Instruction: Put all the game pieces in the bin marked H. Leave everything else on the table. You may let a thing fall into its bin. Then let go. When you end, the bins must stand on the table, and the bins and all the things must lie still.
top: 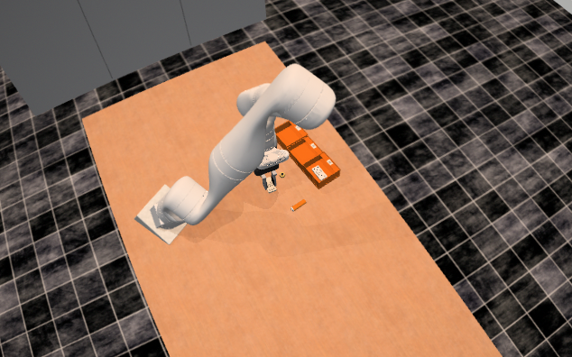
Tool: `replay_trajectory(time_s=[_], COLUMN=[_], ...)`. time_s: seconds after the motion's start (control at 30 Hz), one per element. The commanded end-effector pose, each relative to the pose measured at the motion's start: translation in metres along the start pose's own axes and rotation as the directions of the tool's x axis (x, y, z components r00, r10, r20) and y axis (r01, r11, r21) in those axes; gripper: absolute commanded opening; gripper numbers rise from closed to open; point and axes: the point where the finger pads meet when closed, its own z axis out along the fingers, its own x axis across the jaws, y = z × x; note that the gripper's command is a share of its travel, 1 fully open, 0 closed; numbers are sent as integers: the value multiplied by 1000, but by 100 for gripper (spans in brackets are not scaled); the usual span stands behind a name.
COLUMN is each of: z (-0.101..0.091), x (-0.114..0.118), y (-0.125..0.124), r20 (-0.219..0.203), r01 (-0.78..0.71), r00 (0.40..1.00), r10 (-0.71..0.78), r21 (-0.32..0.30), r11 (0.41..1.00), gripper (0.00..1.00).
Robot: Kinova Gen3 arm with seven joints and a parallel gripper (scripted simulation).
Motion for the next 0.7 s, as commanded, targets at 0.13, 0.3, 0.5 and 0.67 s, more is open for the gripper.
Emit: replay_trajectory(time_s=[0.13, 0.3, 0.5, 0.67], z=[-20, -30, -30, -30], x=[-6, -6, -6, -6], y=[3, 3, 3, 3], r20=[18, 18, 18, 18], r01=[-7, -7, -7, -7], r00=[1000, 1000, 1000, 1000], r10=[8, 8, 8, 8], r21=[-15, -15, -15, -15], r11=[1000, 1000, 1000, 1000], gripper=[49, 49, 49, 49])
